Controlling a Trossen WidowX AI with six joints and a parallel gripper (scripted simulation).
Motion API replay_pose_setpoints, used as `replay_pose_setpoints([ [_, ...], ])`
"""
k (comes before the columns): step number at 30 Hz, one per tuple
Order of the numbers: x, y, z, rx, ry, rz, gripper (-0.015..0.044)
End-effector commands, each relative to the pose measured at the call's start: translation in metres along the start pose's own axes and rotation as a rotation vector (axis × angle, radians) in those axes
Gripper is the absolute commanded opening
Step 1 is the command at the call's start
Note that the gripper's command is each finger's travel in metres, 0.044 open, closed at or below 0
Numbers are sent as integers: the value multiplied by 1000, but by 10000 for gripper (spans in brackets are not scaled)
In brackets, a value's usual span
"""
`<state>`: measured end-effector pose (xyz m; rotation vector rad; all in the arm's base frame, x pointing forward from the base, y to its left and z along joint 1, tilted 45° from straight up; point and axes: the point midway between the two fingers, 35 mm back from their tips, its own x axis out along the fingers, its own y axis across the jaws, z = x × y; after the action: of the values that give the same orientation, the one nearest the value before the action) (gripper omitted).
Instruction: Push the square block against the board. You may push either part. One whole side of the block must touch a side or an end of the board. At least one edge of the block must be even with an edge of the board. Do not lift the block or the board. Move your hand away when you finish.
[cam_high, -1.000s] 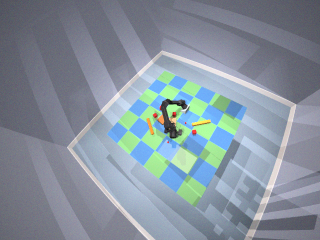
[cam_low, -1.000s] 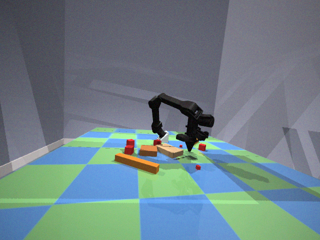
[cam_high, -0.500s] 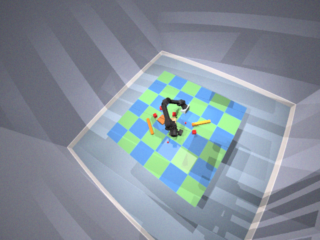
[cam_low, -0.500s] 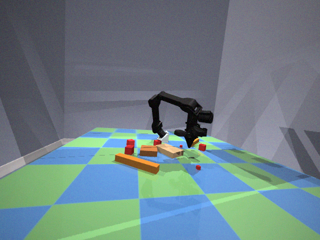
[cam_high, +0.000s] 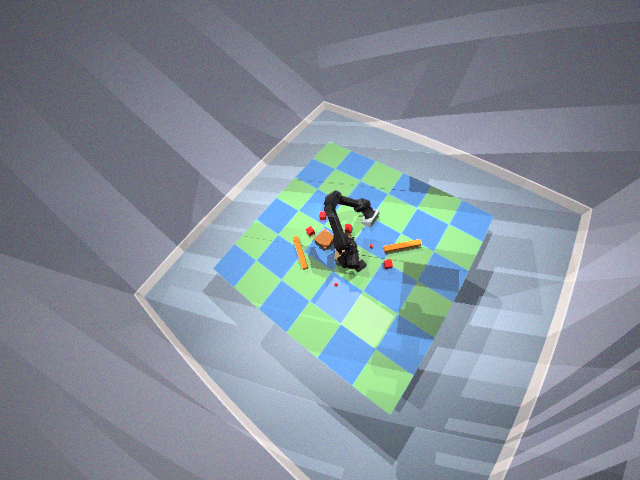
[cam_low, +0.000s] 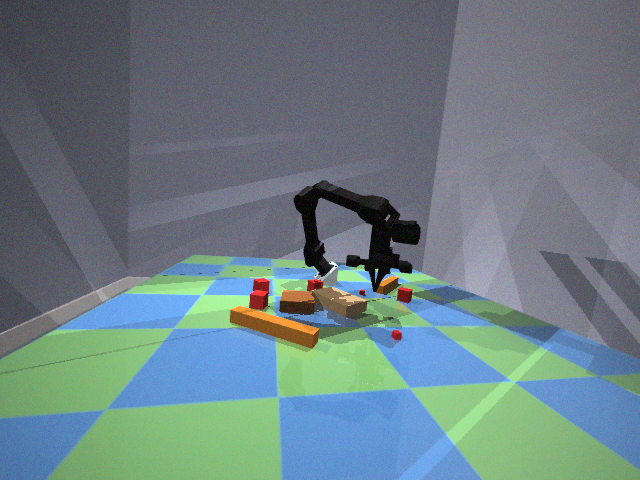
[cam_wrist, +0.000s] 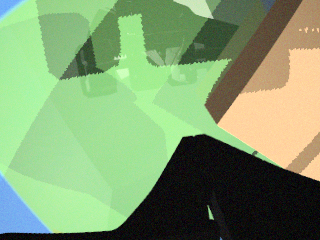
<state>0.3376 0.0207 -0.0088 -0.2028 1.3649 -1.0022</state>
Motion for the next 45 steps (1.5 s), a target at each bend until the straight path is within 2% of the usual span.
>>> replay_pose_setpoints([
  [1,0,-3,-11,157,4,1,0],
  [17,3,-15,-43,690,5,-2,0],
  [25,6,-15,-43,696,5,-2,0],
  [28,46,-15,-43,696,3,-3,0],
  [30,58,-16,-44,696,3,-4,0],
  [45,58,-19,-38,696,3,-3,0],
])
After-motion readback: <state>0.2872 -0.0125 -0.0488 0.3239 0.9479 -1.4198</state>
